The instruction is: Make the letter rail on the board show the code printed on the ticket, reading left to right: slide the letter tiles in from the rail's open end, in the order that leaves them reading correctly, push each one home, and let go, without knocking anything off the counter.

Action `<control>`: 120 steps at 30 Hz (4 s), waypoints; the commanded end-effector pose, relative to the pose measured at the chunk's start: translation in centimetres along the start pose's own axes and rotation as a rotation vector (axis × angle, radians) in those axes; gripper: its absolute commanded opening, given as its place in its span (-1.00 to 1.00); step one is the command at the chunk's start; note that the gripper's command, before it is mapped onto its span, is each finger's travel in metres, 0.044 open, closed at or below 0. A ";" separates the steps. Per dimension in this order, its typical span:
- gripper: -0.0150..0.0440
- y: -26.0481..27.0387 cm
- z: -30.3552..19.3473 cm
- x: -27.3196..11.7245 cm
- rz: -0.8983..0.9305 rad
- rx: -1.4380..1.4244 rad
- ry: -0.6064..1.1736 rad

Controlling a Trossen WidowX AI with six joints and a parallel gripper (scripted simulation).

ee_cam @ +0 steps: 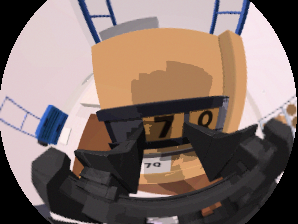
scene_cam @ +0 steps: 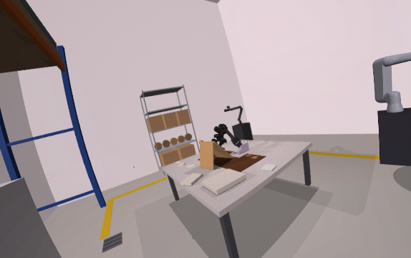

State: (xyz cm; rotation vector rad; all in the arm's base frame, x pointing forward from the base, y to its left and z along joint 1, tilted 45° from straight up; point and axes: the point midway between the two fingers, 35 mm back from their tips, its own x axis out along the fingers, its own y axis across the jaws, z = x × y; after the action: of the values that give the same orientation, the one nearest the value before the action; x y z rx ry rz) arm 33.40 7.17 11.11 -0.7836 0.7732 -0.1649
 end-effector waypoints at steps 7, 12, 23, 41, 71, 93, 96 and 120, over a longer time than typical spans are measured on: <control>0.04 -0.1 0.0 0.0 0.000 0.000 0.000; 0.49 -0.1 0.0 -0.4 0.003 -0.004 -0.001; 0.51 -0.1 0.1 -1.6 0.004 -0.005 0.000; 0.51 0.0 -0.1 -2.6 0.004 -0.005 0.000; 0.51 0.0 -0.1 -4.3 0.005 -0.006 0.001; -0.49 0.1 -0.2 -4.2 0.008 -0.012 0.004; -0.49 0.5 0.2 -4.0 0.024 -0.014 0.055; -0.49 3.5 2.2 -2.5 0.004 -0.001 0.694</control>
State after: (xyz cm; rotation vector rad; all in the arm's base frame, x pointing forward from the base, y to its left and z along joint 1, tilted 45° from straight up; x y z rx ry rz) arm 32.65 11.85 10.96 -0.7390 1.4104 -0.4247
